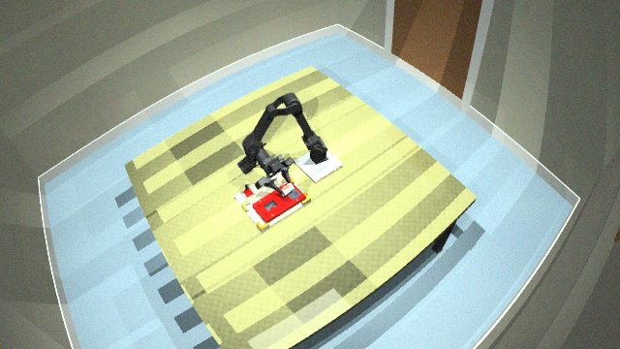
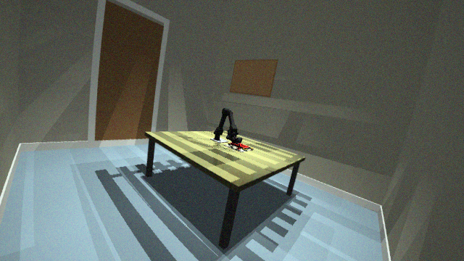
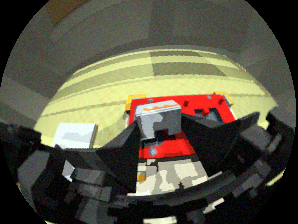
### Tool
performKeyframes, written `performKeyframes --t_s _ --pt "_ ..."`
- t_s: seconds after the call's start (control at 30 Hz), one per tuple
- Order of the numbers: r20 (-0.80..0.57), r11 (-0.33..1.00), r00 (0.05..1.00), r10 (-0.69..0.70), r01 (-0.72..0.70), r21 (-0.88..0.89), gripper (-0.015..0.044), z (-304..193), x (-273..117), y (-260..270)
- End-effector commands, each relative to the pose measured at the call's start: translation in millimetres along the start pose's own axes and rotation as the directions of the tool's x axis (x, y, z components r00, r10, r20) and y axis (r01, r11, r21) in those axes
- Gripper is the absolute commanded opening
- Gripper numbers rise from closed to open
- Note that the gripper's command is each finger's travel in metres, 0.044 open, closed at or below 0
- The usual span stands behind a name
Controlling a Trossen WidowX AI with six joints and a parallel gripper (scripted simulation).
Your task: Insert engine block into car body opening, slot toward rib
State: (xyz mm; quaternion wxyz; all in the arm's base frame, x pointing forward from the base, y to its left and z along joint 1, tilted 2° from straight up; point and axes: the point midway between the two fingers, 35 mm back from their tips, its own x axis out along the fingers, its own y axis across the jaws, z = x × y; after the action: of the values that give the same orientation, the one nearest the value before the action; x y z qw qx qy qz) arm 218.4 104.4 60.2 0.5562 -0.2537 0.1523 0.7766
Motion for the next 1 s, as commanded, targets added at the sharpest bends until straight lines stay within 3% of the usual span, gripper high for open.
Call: performKeyframes --t_s 0.0,0.57,0.97 --pt "-0.004 1.000 1.000 0.005 -0.005 -0.003 0.0000 -2 1 0" --pt "0.000 1.000 1.000 0.000 0.000 0.000 0.0440 0 0 0" --pt "-0.006 1.000 1.000 0.005 -0.005 -0.003 0.0440 8 -33 0"
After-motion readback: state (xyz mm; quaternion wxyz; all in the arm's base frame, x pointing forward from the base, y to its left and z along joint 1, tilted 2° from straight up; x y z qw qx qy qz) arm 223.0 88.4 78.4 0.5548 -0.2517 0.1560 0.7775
